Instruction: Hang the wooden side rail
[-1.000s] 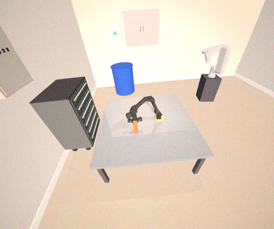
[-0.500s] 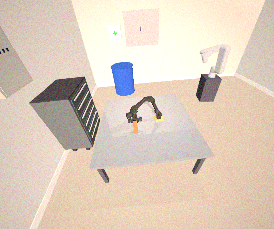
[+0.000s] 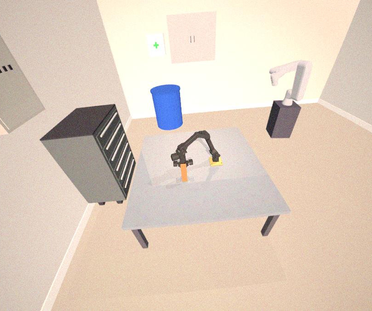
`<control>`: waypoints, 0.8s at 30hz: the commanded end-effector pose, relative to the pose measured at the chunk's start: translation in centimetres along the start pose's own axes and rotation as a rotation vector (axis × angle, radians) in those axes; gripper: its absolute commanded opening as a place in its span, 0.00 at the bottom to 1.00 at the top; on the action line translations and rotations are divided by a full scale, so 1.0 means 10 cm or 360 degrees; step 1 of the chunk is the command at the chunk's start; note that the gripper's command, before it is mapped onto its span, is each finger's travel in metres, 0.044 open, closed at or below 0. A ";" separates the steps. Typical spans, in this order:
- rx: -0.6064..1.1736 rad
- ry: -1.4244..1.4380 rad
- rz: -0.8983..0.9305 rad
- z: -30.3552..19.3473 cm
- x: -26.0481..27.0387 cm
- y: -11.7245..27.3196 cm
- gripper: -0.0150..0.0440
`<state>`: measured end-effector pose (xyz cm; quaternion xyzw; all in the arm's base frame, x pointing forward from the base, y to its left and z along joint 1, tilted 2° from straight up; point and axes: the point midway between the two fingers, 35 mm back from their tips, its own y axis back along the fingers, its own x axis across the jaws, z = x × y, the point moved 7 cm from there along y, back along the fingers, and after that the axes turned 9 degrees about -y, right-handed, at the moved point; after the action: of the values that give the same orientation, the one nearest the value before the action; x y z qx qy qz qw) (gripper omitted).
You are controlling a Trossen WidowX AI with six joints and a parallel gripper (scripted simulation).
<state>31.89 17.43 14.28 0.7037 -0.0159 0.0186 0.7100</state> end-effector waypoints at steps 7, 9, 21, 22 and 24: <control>0.0009 -0.0004 0.0002 -0.02 0.00 0.03 0.25; 0.0009 -0.0004 0.0002 -0.02 0.00 0.03 0.25; 0.0009 -0.0004 0.0003 -0.04 0.00 0.02 0.25; 0.0009 -0.0004 0.0002 -0.04 0.00 0.01 0.25; 0.0009 -0.0004 0.0002 -0.04 0.00 0.01 0.25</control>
<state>31.87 17.67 14.33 0.7044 -0.0152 0.0180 0.7095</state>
